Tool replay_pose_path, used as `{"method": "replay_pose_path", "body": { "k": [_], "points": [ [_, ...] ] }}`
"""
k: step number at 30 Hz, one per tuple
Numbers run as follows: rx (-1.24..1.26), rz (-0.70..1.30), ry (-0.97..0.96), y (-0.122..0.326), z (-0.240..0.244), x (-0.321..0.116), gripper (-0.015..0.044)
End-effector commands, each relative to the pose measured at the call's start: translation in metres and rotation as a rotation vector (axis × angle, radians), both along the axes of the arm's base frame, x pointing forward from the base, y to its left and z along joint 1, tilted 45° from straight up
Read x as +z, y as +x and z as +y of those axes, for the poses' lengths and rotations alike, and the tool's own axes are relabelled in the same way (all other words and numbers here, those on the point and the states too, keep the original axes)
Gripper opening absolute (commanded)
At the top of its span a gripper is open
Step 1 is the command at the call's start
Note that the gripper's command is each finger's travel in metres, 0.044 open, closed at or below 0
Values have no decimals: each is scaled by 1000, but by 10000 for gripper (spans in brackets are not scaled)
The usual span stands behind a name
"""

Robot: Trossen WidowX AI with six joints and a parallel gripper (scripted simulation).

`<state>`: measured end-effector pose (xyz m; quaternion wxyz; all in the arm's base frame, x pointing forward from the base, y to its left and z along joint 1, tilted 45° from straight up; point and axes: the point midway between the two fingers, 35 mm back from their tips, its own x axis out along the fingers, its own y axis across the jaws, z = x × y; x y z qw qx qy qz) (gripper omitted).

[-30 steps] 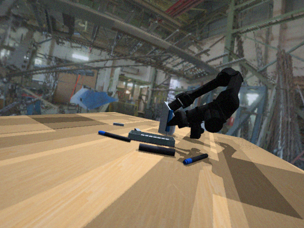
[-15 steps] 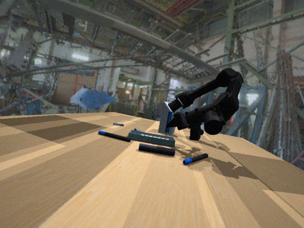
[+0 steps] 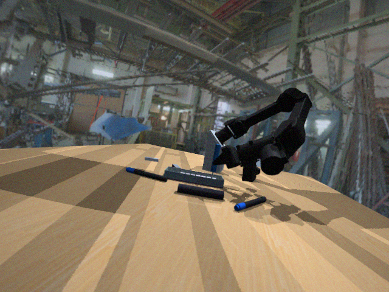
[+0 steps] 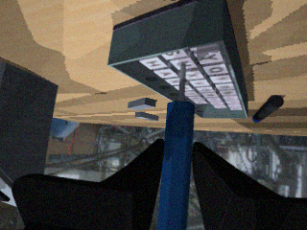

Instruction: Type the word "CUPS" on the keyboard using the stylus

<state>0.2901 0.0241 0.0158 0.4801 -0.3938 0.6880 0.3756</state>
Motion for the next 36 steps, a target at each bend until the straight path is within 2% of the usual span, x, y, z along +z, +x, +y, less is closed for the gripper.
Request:
{"method": "replay_pose_path", "body": {
  "k": [1,13,22,28,31,34,36],
  "points": [
    [-4,1,3,1,2,-2,81],
    [-4,1,3,0,1,-2,81],
    [-4,1,2,-7,-24,24,81],
    [-9,3,5,-6,-22,22,85],
    [-9,3,5,-6,-22,22,65],
    [-9,3,5,-4,-27,17,0],
    [-8,2,5,-1,-35,10,0]
  ]
}}
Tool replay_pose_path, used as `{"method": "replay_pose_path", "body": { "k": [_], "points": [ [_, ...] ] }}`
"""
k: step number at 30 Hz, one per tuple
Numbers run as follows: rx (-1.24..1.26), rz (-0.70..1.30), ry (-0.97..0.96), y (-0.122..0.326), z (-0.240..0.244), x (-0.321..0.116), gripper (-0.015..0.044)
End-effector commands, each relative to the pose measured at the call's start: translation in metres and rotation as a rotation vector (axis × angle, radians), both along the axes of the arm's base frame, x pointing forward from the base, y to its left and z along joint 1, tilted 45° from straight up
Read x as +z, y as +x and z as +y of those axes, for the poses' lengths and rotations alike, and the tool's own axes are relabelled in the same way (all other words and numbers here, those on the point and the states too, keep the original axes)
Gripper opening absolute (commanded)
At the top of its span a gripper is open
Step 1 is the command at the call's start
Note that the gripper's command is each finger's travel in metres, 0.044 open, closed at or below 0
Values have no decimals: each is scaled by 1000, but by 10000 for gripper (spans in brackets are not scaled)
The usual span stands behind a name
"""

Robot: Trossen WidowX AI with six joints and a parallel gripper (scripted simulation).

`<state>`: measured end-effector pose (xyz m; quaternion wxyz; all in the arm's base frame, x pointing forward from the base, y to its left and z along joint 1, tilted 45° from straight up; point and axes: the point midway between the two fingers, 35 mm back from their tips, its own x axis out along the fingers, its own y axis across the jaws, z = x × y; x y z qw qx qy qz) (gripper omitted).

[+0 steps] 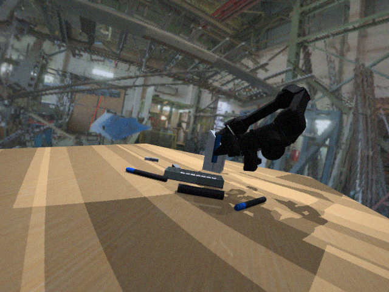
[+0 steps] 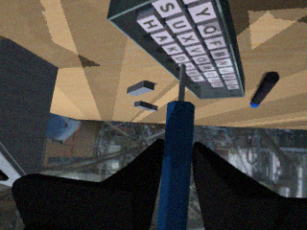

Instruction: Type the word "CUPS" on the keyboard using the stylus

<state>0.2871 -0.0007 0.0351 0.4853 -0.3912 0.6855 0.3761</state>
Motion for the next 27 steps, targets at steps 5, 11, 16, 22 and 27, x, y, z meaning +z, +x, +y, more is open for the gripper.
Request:
{"method": "replay_pose_path", "body": {
  "k": [5,11,16,22,27],
  "points": [
    [-1,7,-6,9,-39,-34,0],
    [0,7,-10,12,-75,-63,0],
    [1,8,-13,11,-95,-80,0],
    [1,8,-13,12,-94,-83,0],
    [1,8,-12,15,-82,-94,0]
  ]
}}
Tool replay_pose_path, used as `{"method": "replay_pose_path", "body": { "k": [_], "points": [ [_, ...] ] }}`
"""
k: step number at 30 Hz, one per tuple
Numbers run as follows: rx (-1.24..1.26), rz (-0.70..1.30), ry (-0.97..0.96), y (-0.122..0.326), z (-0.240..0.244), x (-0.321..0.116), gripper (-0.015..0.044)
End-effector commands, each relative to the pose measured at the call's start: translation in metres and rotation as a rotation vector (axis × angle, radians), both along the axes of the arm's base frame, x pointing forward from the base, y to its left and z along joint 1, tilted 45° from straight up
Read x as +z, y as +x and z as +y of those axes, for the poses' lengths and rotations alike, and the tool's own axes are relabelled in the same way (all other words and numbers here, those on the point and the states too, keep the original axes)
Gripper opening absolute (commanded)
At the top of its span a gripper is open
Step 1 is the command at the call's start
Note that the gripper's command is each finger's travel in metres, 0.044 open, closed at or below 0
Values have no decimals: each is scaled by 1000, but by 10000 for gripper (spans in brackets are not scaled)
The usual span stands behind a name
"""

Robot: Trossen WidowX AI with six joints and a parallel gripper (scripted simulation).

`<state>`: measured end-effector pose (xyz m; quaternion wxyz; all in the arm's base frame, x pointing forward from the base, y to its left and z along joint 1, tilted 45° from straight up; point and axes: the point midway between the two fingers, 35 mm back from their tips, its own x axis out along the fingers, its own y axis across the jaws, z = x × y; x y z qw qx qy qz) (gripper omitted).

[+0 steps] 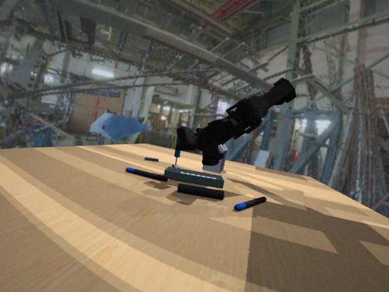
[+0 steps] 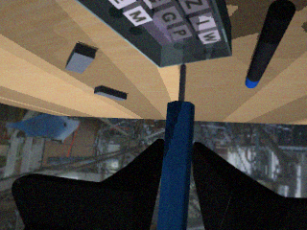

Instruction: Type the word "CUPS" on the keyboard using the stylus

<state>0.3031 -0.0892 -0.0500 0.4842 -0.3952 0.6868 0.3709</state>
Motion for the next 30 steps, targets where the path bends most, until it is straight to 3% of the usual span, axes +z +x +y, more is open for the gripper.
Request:
{"method": "replay_pose_path", "body": {
  "k": [1,4,7,30],
  "points": [
    [0,13,1,-1,6,-9,0],
    [0,13,1,-1,6,-9,0],
    [1,13,1,-1,7,-12,79],
    [1,13,1,0,10,-13,81]
  ]
}}
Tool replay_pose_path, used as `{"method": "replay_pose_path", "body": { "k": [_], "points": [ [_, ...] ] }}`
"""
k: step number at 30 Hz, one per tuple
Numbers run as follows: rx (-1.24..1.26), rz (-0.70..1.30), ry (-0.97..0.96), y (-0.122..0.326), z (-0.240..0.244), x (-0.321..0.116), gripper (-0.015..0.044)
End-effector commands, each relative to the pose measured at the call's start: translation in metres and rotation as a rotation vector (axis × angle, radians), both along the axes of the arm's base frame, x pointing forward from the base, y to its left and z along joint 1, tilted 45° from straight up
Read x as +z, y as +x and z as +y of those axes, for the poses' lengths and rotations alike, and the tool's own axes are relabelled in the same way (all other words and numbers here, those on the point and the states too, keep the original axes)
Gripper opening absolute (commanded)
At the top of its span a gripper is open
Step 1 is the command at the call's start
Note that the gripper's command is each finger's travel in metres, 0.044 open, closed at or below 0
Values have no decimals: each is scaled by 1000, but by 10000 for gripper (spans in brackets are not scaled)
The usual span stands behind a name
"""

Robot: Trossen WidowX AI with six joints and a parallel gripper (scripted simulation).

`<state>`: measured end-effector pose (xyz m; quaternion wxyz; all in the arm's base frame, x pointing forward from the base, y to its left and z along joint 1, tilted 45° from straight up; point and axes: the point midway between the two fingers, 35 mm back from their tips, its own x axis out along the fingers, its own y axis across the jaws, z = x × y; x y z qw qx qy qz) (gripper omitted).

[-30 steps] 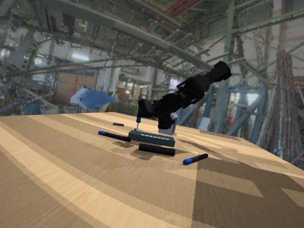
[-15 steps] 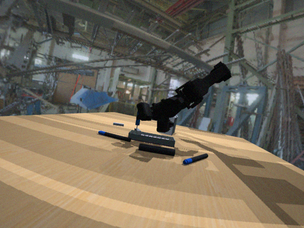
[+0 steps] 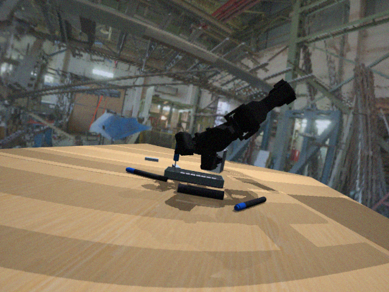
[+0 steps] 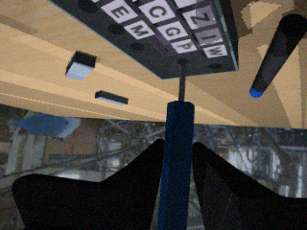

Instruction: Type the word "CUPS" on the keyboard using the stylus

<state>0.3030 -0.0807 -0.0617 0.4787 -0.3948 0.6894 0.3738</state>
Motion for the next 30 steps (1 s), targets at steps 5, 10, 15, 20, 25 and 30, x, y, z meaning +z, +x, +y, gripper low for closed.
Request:
{"method": "replay_pose_path", "body": {
  "k": [5,10,15,20,25,30],
  "points": [
    [-4,0,3,1,3,-2,81],
    [-4,0,3,1,5,-4,81],
    [-4,0,3,2,6,-6,81],
    [-4,0,3,2,7,-6,81],
    [-4,0,3,2,8,-7,81],
    [-4,0,3,3,9,-9,81]
  ]
}}
